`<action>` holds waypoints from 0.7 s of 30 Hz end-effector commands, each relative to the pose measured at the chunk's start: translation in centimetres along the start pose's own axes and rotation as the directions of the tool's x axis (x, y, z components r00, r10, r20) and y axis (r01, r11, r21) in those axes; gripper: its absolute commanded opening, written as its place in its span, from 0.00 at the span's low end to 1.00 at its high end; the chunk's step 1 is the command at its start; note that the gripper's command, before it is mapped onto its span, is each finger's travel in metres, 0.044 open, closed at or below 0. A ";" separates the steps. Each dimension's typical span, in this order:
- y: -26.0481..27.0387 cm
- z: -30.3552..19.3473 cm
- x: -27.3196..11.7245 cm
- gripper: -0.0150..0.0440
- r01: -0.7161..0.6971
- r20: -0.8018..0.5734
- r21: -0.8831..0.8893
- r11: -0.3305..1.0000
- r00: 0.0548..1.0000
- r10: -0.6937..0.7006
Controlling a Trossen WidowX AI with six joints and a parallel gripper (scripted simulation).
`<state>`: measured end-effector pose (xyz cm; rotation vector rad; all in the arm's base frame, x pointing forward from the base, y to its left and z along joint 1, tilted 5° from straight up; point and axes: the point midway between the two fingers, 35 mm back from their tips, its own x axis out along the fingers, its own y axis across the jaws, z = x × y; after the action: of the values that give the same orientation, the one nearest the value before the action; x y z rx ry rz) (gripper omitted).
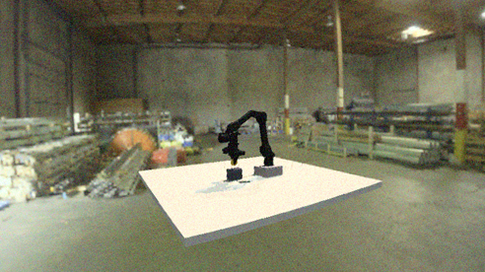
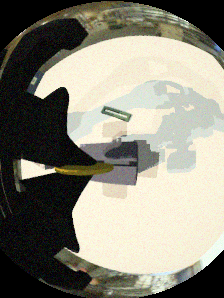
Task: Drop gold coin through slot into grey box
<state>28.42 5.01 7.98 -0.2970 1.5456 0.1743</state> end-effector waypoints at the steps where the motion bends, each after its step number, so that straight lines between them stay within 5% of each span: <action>1: -0.2 0.0 -0.2 0.25 0.000 0.002 -0.007 1.000 1.000 0.000; 21: -0.1 -0.1 0.6 0.25 0.000 0.000 -0.003 1.000 1.000 0.000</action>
<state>28.49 4.92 7.65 -0.2970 1.5416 0.1749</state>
